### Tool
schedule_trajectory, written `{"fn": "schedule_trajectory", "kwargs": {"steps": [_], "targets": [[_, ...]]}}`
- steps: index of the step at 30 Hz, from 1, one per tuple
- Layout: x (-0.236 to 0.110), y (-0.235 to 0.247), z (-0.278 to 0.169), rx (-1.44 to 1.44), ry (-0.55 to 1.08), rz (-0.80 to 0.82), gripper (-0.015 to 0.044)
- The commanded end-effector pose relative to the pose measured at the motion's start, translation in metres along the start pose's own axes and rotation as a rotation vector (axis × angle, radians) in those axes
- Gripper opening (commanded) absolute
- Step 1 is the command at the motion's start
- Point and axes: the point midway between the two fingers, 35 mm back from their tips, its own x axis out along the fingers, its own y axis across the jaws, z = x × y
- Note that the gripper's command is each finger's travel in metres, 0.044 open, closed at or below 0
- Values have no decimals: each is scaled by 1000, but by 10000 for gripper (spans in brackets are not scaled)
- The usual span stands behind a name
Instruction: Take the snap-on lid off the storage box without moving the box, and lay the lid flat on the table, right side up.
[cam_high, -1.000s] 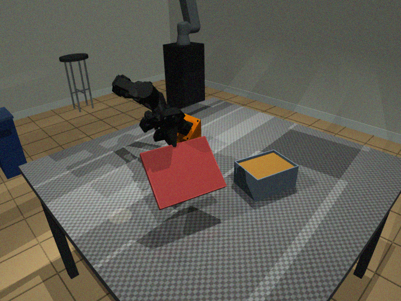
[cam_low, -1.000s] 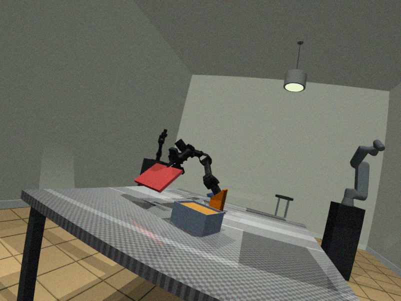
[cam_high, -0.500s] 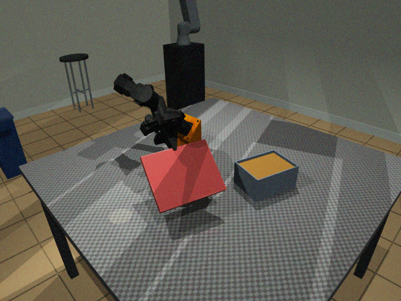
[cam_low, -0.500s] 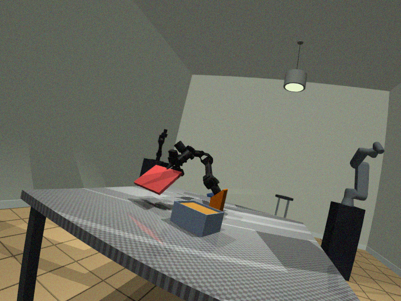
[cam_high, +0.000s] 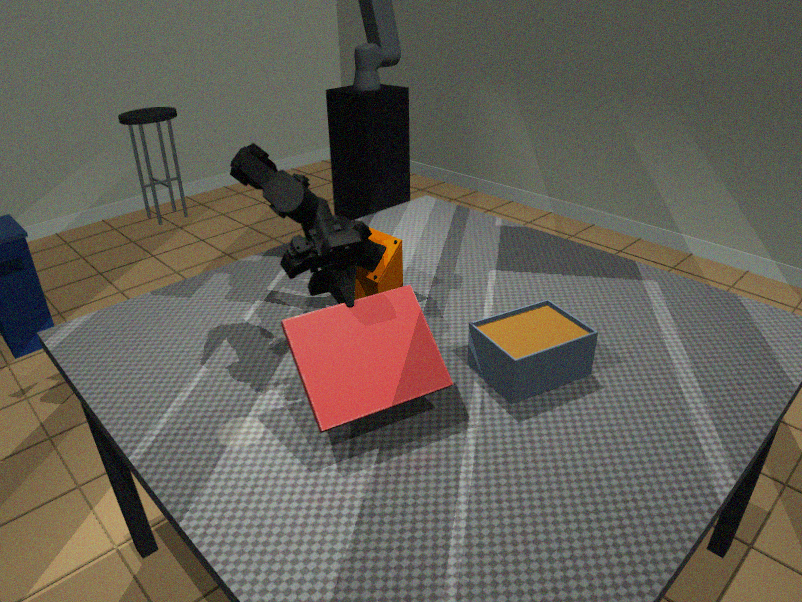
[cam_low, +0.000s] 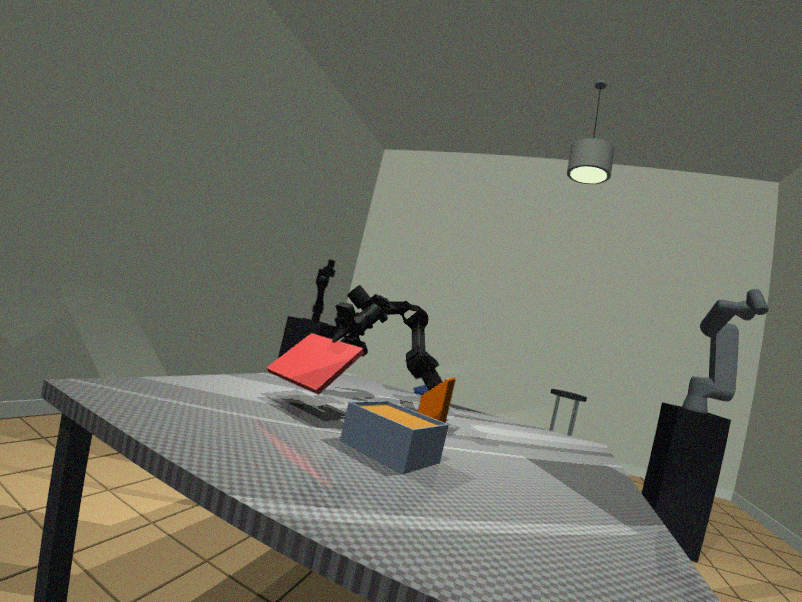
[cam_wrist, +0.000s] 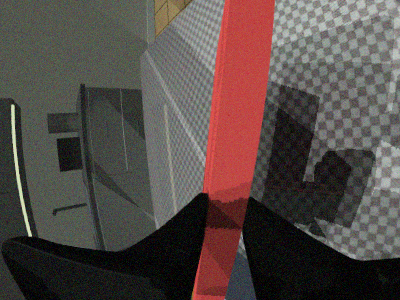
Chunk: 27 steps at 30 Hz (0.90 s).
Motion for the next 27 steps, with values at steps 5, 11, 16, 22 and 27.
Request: {"fn": "schedule_trajectory", "kwargs": {"steps": [5, 11, 16, 22, 27], "targets": [[4, -4, 0, -3, 3, 9, 0], [7, -7, 0, -3, 3, 9, 0], [10, -10, 0, -3, 2, 9, 0], [13, -14, 0, -3, 2, 10, 0], [15, -17, 0, -3, 2, 10, 0]]}}
